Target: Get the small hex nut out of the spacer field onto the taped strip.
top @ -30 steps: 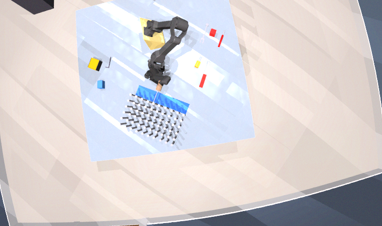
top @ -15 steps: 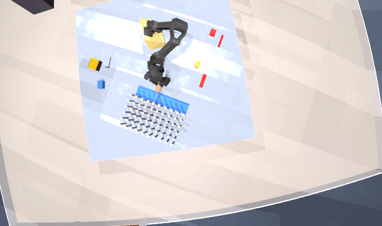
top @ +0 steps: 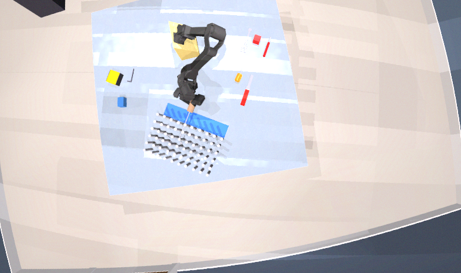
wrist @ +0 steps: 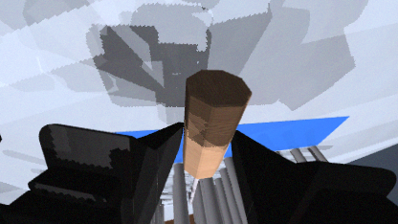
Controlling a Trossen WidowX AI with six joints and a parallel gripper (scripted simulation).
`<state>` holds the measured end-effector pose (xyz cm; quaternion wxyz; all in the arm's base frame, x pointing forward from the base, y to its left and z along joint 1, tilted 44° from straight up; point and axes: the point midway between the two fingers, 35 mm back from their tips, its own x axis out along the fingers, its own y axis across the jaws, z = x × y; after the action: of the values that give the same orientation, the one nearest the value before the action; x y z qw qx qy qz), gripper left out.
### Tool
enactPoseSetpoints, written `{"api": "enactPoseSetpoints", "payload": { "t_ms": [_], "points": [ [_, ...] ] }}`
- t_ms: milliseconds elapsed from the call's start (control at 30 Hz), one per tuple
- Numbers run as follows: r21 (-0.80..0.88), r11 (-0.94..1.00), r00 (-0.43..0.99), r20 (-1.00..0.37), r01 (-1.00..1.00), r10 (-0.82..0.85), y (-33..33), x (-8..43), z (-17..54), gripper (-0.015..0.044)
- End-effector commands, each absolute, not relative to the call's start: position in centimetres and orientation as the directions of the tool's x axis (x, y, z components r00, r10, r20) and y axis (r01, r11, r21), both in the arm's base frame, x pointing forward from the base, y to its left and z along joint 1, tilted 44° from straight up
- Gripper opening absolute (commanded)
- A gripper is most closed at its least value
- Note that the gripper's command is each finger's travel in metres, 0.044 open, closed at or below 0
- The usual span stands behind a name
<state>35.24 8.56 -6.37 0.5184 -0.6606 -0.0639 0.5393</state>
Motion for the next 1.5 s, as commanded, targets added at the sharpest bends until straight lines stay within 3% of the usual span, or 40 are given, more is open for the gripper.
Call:
{"api": "enactPoseSetpoints", "payload": {
  "t_ms": [0, 1467],
  "points": [
    [-0.759, -0.455, 0.417, -0.642, -0.466, 0.644, 8.5, 35.6, -6.2, 0.0],
    [-0.759, -0.455, 0.419, -0.642, -0.466, 0.643, 8.3, 37.6, -6.4, 0.0]
  ]
}}
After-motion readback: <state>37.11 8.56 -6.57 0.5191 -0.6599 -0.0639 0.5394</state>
